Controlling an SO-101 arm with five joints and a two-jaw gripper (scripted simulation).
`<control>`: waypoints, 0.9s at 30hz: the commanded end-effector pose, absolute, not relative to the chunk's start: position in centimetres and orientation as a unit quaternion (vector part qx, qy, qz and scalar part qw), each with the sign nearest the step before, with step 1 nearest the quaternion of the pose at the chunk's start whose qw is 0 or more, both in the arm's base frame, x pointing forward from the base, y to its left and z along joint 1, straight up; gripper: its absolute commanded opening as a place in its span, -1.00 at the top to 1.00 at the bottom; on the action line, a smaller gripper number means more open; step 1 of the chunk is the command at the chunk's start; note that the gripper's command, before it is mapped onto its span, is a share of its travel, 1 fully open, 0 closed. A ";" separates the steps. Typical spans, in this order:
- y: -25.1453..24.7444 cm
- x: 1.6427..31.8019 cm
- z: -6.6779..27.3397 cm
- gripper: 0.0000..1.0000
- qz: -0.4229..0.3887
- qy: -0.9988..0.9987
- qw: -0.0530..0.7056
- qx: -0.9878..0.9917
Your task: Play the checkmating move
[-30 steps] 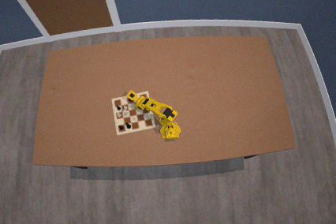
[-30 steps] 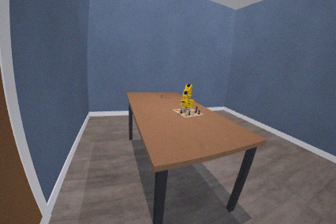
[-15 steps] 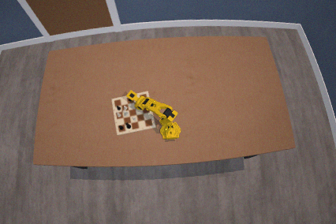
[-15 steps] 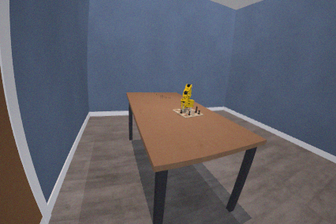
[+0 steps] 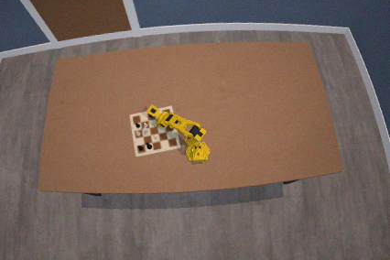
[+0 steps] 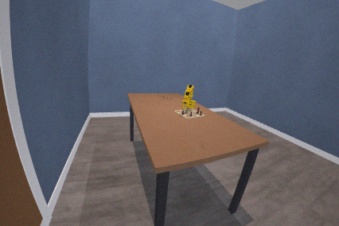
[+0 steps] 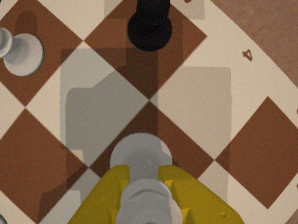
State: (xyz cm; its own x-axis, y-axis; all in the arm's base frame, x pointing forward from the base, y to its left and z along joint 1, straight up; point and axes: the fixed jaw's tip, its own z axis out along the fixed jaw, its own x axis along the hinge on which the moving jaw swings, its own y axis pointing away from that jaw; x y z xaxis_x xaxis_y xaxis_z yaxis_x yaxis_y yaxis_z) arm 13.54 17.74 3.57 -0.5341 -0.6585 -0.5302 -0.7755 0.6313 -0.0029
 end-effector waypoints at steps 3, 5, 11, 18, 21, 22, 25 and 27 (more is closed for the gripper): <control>17.4 13.5 3.2 1.00 0.114 0.871 0.245 -0.411; 17.4 13.5 3.2 1.00 0.114 0.871 0.245 -0.411; 17.4 13.5 3.2 1.00 0.114 0.871 0.245 -0.411; 17.4 13.5 3.3 1.00 0.114 0.871 0.245 -0.411; 17.4 13.5 3.5 1.00 0.113 0.871 0.245 -0.411; 17.4 13.5 3.6 1.00 0.113 0.871 0.245 -0.411; 17.4 13.6 3.7 1.00 0.113 0.871 0.245 -0.411; 17.3 13.6 4.0 1.00 0.113 0.871 0.245 -0.410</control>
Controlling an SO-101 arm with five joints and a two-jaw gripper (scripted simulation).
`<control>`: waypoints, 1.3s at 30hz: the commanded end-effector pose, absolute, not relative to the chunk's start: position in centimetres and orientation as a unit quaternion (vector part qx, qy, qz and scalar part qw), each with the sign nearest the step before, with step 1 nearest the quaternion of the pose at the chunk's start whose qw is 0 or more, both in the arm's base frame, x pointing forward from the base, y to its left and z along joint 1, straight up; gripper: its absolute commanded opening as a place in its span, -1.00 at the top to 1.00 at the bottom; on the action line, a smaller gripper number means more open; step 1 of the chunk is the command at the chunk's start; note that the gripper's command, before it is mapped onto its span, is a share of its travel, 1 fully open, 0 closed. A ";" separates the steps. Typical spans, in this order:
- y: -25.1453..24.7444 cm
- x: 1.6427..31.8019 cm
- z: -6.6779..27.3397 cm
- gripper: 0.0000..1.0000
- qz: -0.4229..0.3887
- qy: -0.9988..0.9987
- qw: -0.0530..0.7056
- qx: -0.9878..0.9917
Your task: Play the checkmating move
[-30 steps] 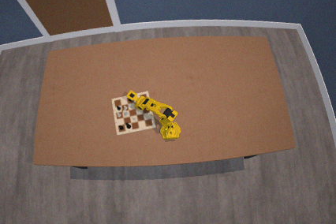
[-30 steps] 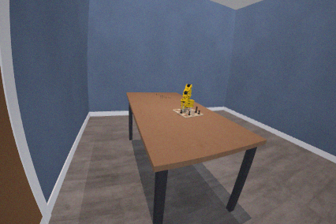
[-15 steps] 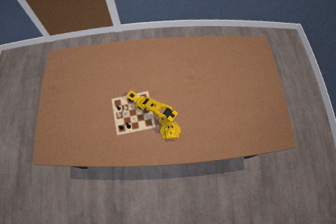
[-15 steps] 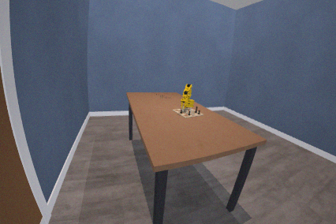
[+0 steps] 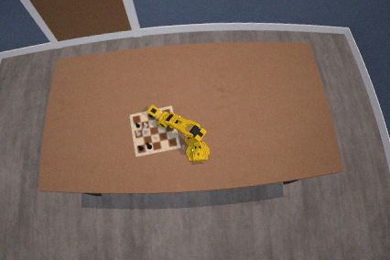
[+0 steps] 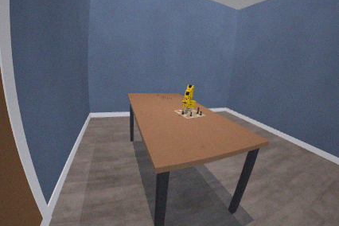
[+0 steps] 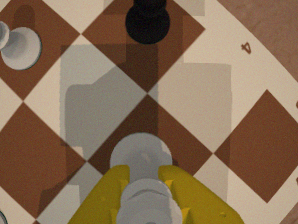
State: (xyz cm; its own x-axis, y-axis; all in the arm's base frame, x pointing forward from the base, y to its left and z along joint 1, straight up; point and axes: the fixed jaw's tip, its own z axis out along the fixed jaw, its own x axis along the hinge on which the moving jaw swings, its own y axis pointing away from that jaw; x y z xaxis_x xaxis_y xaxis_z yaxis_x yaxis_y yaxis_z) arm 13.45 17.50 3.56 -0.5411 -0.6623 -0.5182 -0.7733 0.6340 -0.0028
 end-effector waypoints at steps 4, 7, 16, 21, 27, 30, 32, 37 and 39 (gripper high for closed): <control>17.3 13.6 4.7 1.00 0.112 0.871 0.246 -0.410; 17.3 13.6 5.5 1.00 0.112 0.871 0.246 -0.410; 17.2 13.6 7.4 1.00 0.112 0.871 0.246 -0.410; 17.2 13.6 8.7 1.00 0.112 0.871 0.246 -0.410; 17.2 13.6 9.8 1.00 0.112 0.871 0.246 -0.410; 17.2 13.6 10.2 1.00 0.112 0.871 0.246 -0.410; 17.2 13.6 10.2 1.00 0.112 0.871 0.246 -0.410; 17.2 13.6 10.4 1.00 0.112 0.871 0.246 -0.410; 17.2 13.6 10.4 1.00 0.112 0.871 0.246 -0.410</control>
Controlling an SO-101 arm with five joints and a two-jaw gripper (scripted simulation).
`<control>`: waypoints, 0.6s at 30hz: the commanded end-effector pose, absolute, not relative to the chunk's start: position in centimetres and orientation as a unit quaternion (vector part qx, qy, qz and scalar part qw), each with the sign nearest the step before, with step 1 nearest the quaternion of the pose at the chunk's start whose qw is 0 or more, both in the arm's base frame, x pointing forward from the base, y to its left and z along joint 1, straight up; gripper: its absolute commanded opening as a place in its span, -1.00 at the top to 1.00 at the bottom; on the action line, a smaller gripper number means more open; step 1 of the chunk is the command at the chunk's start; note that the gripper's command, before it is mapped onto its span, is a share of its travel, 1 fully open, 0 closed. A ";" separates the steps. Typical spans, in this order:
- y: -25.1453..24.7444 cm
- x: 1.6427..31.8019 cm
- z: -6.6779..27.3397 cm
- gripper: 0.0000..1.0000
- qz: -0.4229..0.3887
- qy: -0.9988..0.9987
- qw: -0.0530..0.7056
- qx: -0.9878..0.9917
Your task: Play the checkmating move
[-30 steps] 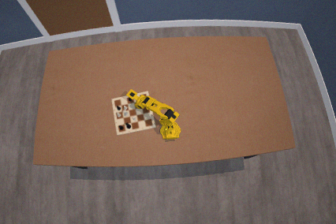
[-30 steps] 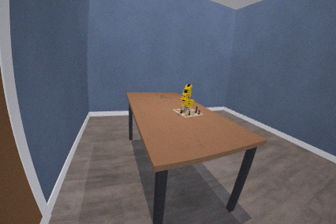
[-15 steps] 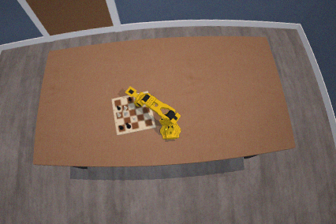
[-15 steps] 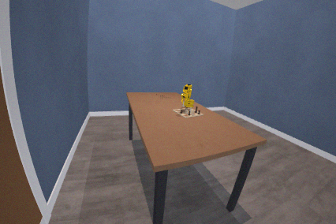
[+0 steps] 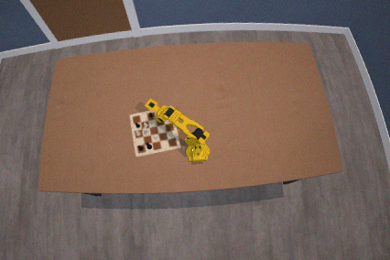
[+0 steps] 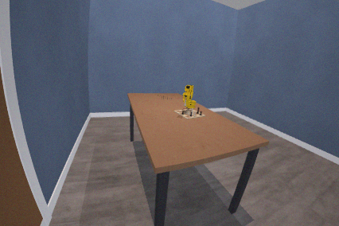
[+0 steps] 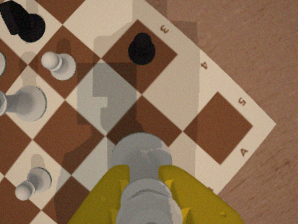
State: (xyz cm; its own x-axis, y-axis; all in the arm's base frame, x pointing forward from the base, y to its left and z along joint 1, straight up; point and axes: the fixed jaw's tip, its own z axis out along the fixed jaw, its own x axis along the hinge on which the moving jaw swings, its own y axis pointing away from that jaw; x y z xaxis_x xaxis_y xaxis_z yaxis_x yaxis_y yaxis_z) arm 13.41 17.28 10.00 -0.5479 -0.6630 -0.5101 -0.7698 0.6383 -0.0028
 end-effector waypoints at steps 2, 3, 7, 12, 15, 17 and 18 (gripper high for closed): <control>17.2 13.6 10.4 1.00 0.112 0.871 0.246 -0.410; 17.2 13.5 10.4 1.00 0.112 0.871 0.246 -0.411; 16.9 11.9 10.4 1.00 0.118 0.860 0.242 -0.433; 16.4 9.4 10.3 1.00 0.128 0.839 0.236 -0.472; 15.8 6.4 10.3 1.00 0.143 0.806 0.226 -0.528; 15.4 4.6 10.3 1.00 0.153 0.781 0.219 -0.565; 15.3 3.8 10.3 1.00 0.157 0.769 0.216 -0.581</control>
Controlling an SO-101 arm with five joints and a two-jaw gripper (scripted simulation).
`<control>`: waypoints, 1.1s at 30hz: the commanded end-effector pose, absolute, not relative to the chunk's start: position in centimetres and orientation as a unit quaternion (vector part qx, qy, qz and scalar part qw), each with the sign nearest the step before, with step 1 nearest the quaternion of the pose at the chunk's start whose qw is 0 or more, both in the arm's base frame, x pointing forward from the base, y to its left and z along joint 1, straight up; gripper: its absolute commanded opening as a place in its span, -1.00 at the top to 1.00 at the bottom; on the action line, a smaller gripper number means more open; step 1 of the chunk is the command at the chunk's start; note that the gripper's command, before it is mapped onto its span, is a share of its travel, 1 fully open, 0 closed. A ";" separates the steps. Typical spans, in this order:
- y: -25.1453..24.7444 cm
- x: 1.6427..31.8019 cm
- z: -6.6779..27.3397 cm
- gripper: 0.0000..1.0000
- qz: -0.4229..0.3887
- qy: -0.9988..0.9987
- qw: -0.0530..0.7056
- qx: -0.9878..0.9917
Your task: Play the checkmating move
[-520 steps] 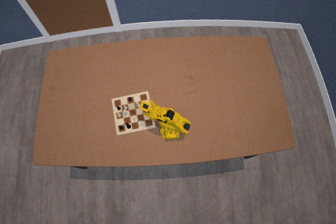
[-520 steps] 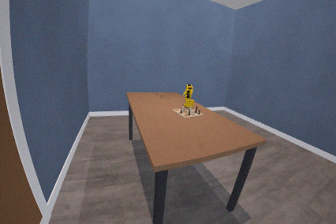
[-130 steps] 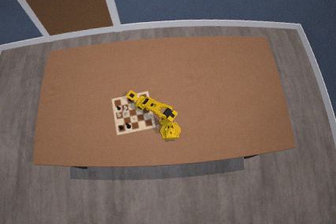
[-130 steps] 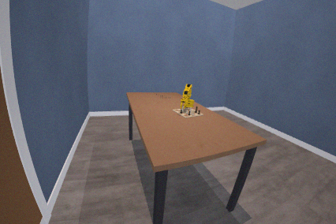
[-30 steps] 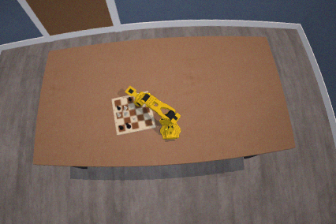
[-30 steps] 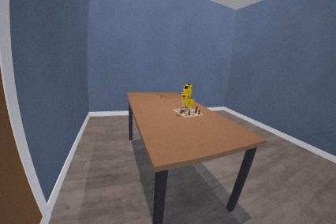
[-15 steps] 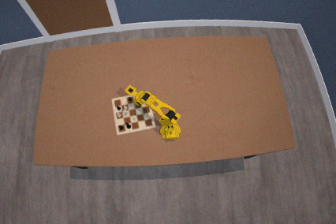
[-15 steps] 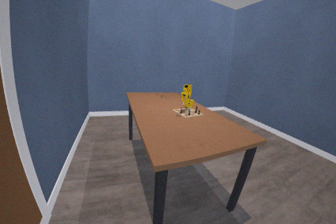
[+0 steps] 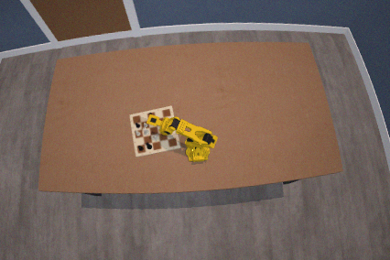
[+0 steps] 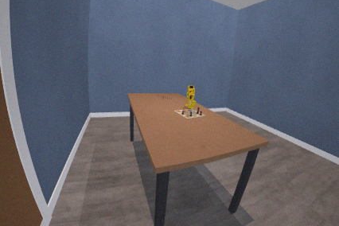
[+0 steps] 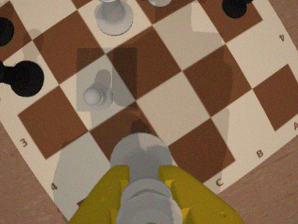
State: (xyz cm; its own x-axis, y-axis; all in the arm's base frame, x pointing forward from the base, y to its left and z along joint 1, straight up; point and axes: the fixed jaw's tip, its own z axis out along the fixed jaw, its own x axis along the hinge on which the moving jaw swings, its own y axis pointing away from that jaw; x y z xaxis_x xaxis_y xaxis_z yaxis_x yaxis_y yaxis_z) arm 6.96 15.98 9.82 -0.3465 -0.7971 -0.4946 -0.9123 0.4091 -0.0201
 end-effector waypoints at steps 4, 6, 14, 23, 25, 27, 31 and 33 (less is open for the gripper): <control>15.0 2.3 10.2 1.00 0.167 0.741 0.208 -0.616; 15.0 2.2 10.2 1.00 0.167 0.740 0.208 -0.618; 15.0 2.2 10.2 1.00 0.167 0.740 0.208 -0.618; 15.2 2.2 10.4 1.00 0.168 0.738 0.207 -0.620; 15.2 2.2 10.4 1.00 0.168 0.738 0.207 -0.620; 15.2 2.2 10.4 1.00 0.168 0.738 0.207 -0.620; 15.2 2.2 10.5 1.00 0.168 0.738 0.207 -0.620; 15.3 2.2 10.6 1.00 0.168 0.738 0.208 -0.619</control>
